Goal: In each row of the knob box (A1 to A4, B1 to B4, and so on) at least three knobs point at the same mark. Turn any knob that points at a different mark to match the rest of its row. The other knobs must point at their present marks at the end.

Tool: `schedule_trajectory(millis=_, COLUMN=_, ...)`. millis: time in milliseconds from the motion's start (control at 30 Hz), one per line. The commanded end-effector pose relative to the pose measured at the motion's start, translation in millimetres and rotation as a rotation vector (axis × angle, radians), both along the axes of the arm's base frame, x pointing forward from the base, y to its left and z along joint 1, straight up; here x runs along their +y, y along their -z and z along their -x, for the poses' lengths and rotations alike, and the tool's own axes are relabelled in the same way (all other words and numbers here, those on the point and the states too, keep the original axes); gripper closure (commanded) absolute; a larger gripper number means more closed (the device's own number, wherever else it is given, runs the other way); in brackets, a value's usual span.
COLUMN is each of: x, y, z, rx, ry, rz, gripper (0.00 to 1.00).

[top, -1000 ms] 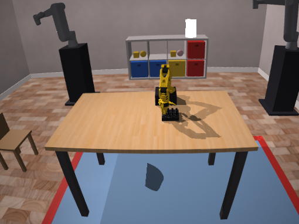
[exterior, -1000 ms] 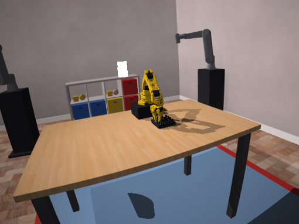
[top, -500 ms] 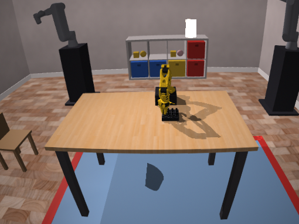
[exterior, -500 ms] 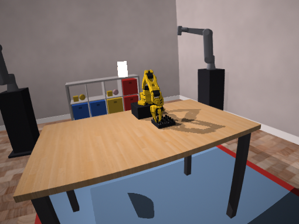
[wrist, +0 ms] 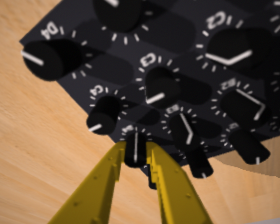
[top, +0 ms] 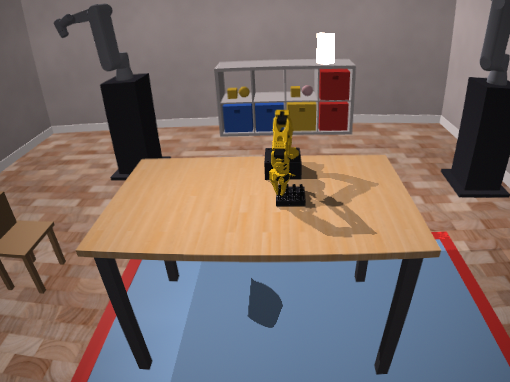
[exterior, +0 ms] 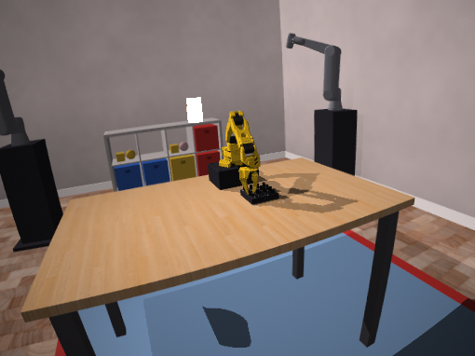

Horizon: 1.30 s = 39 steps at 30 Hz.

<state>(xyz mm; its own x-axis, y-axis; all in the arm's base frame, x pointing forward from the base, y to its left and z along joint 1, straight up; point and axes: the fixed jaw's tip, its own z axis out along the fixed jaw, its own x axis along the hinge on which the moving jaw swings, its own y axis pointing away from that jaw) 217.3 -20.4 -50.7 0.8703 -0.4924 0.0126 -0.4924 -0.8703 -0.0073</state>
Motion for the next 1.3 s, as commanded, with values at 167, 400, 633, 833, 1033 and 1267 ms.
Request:
schedule_trajectory(millis=167, x=0.7, y=2.9, z=4.0, rx=0.019, ry=-0.058, rz=0.000, gripper=0.99)
schedule_trajectory(millis=400, x=0.6, y=2.9, z=4.0, rx=0.019, ry=-0.070, rz=0.000, gripper=0.99)
schedule_trajectory(millis=633, x=0.6, y=2.9, z=3.9, rx=0.019, ry=-0.077, rz=0.000, gripper=0.99)
schedule_trajectory(millis=833, x=0.6, y=2.9, z=3.9, rx=0.019, ry=-0.077, rz=0.000, gripper=0.99)
schedule_trajectory(millis=1033, x=0.6, y=2.9, z=3.9, rx=0.019, ry=-0.077, rz=0.000, gripper=0.99)
schedule_trajectory(millis=1267, x=0.5, y=2.9, z=4.1, rx=0.019, ry=-0.077, rz=0.000, gripper=0.99)
